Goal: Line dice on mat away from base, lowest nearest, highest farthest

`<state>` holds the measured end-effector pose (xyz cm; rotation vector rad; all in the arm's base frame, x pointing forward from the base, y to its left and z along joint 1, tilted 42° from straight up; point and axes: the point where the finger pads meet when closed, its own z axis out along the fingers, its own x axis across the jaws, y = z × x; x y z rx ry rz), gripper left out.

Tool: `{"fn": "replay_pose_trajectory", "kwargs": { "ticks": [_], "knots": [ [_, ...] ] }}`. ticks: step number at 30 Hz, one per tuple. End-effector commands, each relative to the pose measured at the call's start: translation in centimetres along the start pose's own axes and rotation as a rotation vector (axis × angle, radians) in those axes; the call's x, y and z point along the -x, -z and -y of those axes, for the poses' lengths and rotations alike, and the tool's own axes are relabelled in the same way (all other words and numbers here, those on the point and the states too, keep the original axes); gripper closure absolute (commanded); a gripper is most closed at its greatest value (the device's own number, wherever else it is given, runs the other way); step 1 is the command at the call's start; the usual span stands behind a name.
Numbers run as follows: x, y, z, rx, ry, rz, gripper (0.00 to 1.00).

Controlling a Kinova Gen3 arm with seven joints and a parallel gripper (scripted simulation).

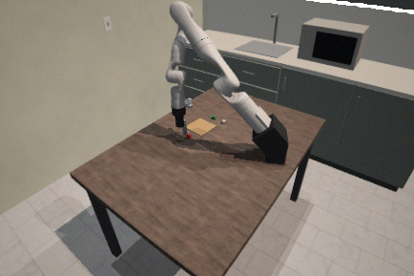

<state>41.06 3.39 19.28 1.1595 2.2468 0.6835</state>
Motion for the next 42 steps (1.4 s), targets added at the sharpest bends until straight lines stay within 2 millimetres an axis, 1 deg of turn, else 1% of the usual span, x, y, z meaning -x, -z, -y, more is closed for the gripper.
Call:
{"fn": "replay_pose_trajectory", "kwargs": {
  "ticks": [1,22,32,34,42],
  "knots": [
    [0.1,0.1,-0.2,0.003,-0.002,0.000,0.00],
    [-0.1,2.0,-0.3,0.006,-0.002,-0.004,0.00],
    [0.1,3.8,-0.2,0.003,-0.003,-0.001,0.00],
    [0.1,3.8,-0.2,0.003,-0.003,-0.001,0.00],
    [0.1,6.0,-0.2,0.003,-0.003,-0.002,0.00]
  ]
}}
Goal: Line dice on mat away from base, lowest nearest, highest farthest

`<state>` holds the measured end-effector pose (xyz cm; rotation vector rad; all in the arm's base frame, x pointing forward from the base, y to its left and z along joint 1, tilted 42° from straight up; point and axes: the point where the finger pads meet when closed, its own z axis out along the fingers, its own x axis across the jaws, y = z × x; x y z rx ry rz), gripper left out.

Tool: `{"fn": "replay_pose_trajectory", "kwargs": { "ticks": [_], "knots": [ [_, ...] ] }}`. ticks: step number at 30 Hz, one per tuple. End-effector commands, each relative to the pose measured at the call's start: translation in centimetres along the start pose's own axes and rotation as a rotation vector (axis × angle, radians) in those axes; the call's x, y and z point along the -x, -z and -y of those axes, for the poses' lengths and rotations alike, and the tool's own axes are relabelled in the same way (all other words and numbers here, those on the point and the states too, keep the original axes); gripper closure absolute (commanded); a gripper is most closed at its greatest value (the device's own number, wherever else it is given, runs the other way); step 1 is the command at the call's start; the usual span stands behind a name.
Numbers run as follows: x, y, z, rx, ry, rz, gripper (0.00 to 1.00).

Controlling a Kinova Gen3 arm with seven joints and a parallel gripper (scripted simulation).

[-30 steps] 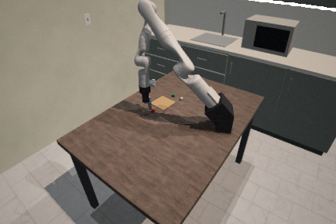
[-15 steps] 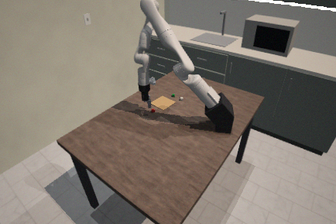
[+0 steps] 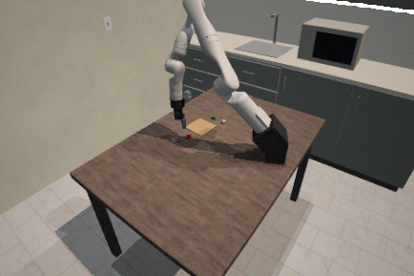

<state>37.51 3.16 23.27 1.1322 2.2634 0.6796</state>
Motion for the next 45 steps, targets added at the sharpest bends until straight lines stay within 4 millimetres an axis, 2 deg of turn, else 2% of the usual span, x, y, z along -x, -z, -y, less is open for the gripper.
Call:
{"fn": "replay_pose_trajectory", "kwargs": {
  "ticks": [1,7,22,45],
  "knots": [
    [0.8,1.0,0.2,0.004,-0.025,0.006,0.00],
    [0.7,2.7,0.2,0.004,-0.025,0.006,0.00],
    [0.5,5.4,-0.1,0.015,-0.024,-0.001,0.00],
    [0.5,5.8,0.1,0.008,-0.024,0.001,0.00]
  ]
}}
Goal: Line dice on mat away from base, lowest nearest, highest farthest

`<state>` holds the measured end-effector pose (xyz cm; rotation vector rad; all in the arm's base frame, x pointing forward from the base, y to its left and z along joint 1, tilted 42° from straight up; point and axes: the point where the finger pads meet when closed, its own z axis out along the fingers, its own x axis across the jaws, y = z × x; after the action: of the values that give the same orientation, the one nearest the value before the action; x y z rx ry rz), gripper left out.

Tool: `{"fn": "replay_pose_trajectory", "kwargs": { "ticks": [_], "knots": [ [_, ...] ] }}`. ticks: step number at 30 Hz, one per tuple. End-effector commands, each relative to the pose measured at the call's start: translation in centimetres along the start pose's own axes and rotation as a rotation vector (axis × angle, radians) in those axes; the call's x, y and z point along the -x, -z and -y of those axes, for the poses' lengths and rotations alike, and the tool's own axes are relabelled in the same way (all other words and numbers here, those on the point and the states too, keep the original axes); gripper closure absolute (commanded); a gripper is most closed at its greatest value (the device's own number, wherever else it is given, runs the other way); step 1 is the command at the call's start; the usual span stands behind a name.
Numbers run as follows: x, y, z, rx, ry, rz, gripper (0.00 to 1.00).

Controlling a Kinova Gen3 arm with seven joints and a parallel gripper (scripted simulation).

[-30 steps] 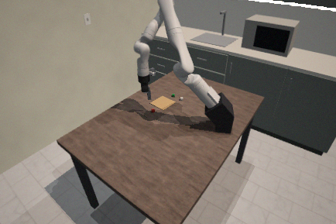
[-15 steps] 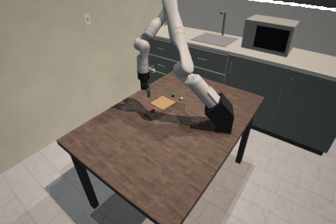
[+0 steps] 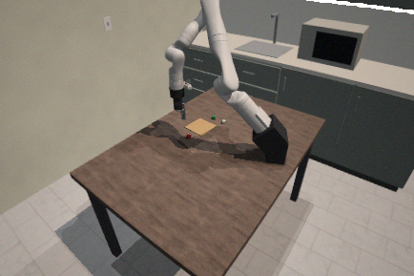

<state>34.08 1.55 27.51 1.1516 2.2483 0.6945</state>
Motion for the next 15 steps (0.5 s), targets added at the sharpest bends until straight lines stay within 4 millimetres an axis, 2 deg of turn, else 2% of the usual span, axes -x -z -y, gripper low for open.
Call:
{"fn": "replay_pose_trajectory", "kwargs": {
  "ticks": [1,5,8,9,13,15],
  "knots": [
    [0.1,0.1,0.0,-0.001,-0.009,-0.001,0.00],
    [1.4,0.1,0.9,-0.002,-0.090,0.003,0.00],
    [3.5,0.1,2.7,-0.007,-0.252,0.012,0.00],
    [3.6,0.1,2.8,-0.007,-0.254,0.012,0.00],
    [6.2,0.1,5.6,-0.012,-0.452,0.022,0.00],
    [6.2,0.1,5.6,-0.012,-0.452,0.022,0.00]
  ]
}}
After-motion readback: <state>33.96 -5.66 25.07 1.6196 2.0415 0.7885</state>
